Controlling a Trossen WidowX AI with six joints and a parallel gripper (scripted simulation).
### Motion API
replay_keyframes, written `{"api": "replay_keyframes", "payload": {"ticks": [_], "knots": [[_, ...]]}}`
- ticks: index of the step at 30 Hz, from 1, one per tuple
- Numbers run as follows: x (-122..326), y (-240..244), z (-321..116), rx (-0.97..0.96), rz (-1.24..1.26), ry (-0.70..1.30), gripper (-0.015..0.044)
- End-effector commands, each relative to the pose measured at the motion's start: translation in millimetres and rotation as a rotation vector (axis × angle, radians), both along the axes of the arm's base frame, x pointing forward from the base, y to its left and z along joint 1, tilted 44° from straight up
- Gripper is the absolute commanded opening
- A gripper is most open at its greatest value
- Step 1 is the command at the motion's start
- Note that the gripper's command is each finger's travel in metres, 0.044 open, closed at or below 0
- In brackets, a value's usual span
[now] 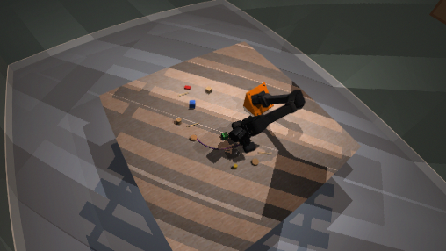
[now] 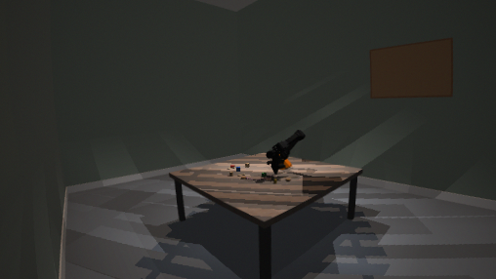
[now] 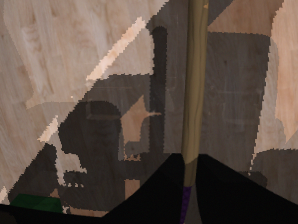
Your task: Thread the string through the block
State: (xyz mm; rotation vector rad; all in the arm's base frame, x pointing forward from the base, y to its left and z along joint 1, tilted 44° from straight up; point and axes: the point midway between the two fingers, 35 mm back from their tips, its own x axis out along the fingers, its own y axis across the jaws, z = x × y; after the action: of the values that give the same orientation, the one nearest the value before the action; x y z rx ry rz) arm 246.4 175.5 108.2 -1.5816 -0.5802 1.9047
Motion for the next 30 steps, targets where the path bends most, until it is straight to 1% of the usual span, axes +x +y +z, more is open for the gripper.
{"api": "replay_keyframes", "payload": {"ticks": [1, 20, 30], "knots": [[2.9, -3.4, 7.5, 0.006, 0.002, -0.011, 0.0], [4.0, -19.6, 24.8, 0.008, 0.001, -0.01, 0.0], [2.0, -18.8, 20.4, 0.002, 0.0, 0.0, 0.0]]}}
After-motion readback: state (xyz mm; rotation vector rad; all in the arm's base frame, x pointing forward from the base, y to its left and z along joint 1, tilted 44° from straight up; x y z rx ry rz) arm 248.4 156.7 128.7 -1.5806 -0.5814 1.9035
